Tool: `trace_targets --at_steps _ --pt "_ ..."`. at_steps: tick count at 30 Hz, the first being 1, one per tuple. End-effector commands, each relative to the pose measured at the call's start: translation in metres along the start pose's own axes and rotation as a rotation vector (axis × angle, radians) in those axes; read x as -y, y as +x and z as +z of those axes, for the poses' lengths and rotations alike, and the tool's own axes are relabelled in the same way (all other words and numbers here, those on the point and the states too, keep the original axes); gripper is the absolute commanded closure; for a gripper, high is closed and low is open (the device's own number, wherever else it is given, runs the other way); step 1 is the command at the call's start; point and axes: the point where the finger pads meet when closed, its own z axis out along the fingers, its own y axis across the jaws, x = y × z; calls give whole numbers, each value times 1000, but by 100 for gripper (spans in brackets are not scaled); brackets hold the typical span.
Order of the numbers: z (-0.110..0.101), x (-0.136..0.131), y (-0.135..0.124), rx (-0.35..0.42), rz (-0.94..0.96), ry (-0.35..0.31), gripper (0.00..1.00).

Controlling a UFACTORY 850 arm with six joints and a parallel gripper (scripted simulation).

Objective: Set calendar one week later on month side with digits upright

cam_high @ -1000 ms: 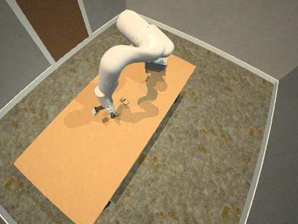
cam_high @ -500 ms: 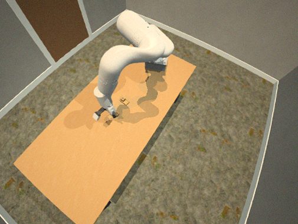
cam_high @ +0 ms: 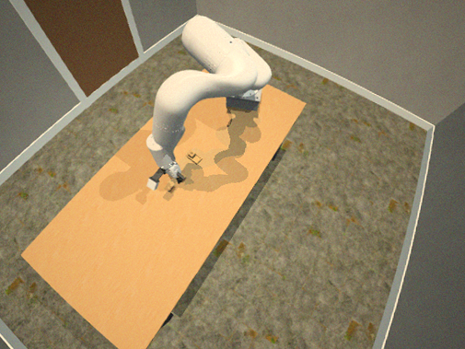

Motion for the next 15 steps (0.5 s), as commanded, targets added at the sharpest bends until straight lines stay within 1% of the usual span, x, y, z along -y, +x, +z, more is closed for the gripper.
trace_targets --at_steps 1,8,10,15 --pt "6 0 1 -8 -4 2 0" --pt "33 0 1 -8 -4 2 0" --pt "33 0 1 -8 -4 2 0" --pt "52 0 2 -8 -4 2 0"
